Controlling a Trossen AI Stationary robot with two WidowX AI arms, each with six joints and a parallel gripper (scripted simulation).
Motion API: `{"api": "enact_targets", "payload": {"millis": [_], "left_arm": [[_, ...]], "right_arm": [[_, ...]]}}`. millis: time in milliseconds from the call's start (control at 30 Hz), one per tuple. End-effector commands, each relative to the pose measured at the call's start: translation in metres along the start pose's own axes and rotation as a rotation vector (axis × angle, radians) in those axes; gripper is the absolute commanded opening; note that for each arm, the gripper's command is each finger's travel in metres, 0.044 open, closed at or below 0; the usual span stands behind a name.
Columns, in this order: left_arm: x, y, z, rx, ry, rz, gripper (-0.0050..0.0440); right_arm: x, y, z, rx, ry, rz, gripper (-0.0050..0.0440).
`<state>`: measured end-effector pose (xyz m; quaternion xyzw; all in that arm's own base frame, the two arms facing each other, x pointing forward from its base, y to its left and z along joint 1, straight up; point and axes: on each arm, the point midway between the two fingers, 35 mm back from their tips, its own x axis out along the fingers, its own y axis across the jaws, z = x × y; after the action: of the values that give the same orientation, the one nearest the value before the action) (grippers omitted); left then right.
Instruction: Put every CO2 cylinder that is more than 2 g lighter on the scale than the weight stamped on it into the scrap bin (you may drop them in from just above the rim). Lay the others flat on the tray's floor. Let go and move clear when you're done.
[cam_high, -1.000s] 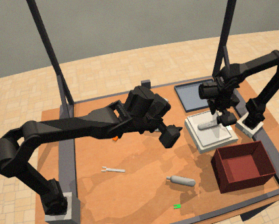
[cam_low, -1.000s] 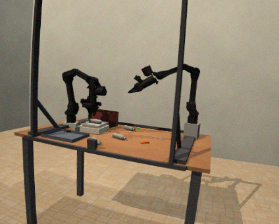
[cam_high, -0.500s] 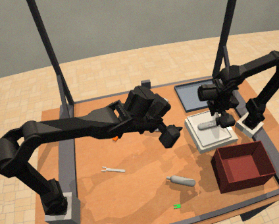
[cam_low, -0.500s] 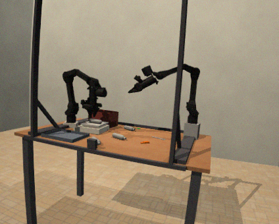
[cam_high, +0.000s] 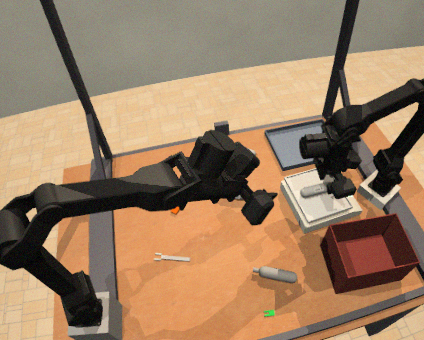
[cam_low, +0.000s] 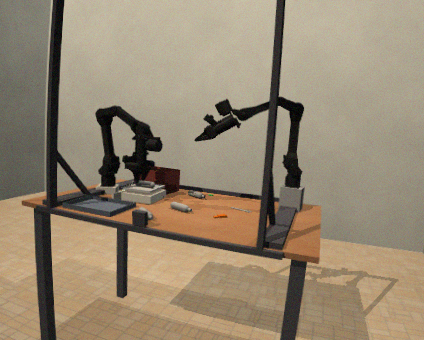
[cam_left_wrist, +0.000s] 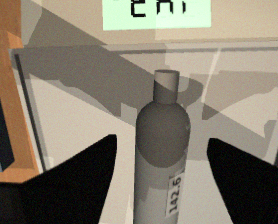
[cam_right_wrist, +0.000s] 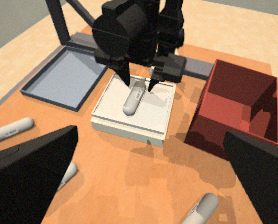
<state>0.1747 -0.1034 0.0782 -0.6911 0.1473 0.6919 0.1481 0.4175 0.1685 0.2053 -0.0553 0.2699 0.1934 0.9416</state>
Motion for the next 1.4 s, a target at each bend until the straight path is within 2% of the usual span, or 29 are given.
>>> {"api": "enact_targets", "payload": {"millis": [0,133,167,233,333,400,433,500,533,600,633,800,900,1033,1067,1267,1367], "left_arm": [[0.007,0.000,-0.001,0.003,0.003,0.002,0.0254],[0.009,0.000,-0.001,0.003,0.003,0.002,0.0254],[0.009,0.000,-0.001,0.003,0.003,0.002,0.0230],[0.009,0.000,-0.001,0.003,0.003,0.002,0.0230],[0.007,0.000,-0.004,0.003,0.013,0.003,0.0194],[0.005,0.000,-0.004,0.001,0.021,0.003,0.0194],[0.005,0.000,-0.004,0.001,0.021,0.003,0.0174],[0.005,0.000,-0.004,0.001,0.021,0.003,0.0174],[0.005,0.000,-0.004,0.001,0.021,0.003,0.0154],[0.005,0.000,-0.004,0.001,0.021,0.003,0.0154],[0.005,0.000,-0.004,0.001,0.021,0.003,0.0134],[0.005,0.000,-0.004,0.001,0.021,0.003,0.0127],[0.005,0.000,-0.004,0.001,0.021,0.003,0.0107],[-0.010,0.000,-0.007,0.003,0.038,0.005,0.0011],[-0.015,0.000,-0.007,0.003,0.038,0.005,0.0000],[-0.051,0.000,-0.005,0.003,0.038,0.005,-0.0003],[-0.053,0.000,-0.005,0.003,0.038,0.005,-0.0003]], "right_arm": [[-0.005,-0.001,0.009,0.001,-0.023,-0.004,0.0440],[-0.005,-0.001,0.009,0.001,-0.023,-0.004,0.0440],[-0.005,-0.001,0.009,0.001,-0.023,-0.004,0.0440],[-0.005,-0.001,0.009,0.001,-0.023,-0.004,0.0440],[-0.005,-0.001,0.009,0.001,-0.023,-0.004,0.0440],[-0.005,-0.001,0.009,0.001,-0.023,-0.004,0.0440],[-0.005,-0.001,0.009,0.001,-0.023,-0.004,0.0440],[-0.005,-0.001,0.009,0.001,-0.023,-0.004,0.0440],[-0.005,-0.001,0.009,0.001,-0.023,-0.004,0.0440],[-0.005,-0.001,0.009,0.001,-0.023,-0.004,0.0440],[-0.005,-0.001,0.009,0.001,-0.023,-0.004,0.0440],[-0.005,-0.001,0.009,0.001,-0.023,-0.004,0.0440],[-0.005,-0.001,0.009,0.001,-0.023,-0.004,0.0440],[-0.005,-0.001,0.009,0.001,-0.023,-0.004,0.0440],[-0.005,-0.001,0.009,0.001,-0.023,-0.004,0.0440],[-0.005,-0.001,0.009,0.001,-0.023,-0.004,0.0440],[-0.005,-0.001,0.009,0.001,-0.023,-0.004,0.0440]]}}
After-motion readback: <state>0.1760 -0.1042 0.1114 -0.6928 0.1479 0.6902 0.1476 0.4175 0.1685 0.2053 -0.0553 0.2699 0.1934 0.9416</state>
